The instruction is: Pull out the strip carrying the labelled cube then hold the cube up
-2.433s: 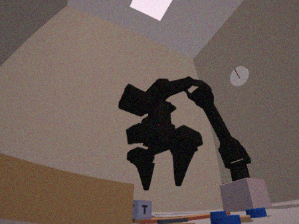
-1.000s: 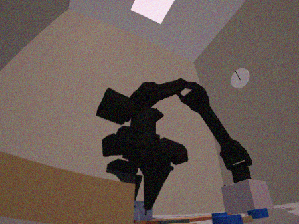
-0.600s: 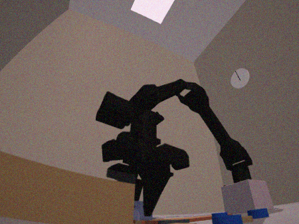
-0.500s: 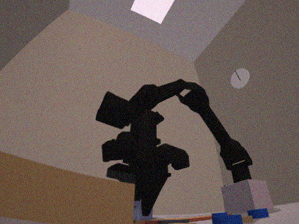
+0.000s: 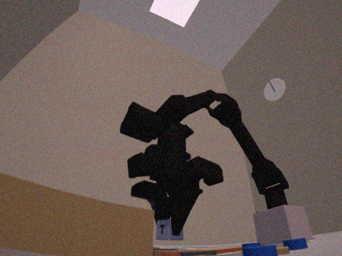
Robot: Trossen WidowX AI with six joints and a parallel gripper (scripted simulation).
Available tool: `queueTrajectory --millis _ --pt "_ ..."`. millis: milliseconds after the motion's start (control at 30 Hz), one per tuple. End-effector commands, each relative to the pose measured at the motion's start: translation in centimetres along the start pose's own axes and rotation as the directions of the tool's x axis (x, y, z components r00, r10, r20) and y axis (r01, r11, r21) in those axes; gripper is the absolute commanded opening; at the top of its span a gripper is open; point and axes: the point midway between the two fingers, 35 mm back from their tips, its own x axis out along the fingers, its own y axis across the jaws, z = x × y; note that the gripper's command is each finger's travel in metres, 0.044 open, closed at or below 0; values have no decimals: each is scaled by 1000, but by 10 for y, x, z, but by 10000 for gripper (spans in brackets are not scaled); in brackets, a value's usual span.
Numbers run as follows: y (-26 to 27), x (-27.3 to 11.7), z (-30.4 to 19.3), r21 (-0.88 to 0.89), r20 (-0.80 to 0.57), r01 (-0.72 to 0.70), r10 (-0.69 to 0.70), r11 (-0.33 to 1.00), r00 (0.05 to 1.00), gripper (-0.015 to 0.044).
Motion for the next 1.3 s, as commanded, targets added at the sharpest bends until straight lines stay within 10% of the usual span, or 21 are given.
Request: queueTrajectory --millis 0,1267 --pt "1 -8 -14 1 -7 -2 2 1000 1000 0" --pt "9 -62 -90 2 -15 -4 4 1000 1000 0"
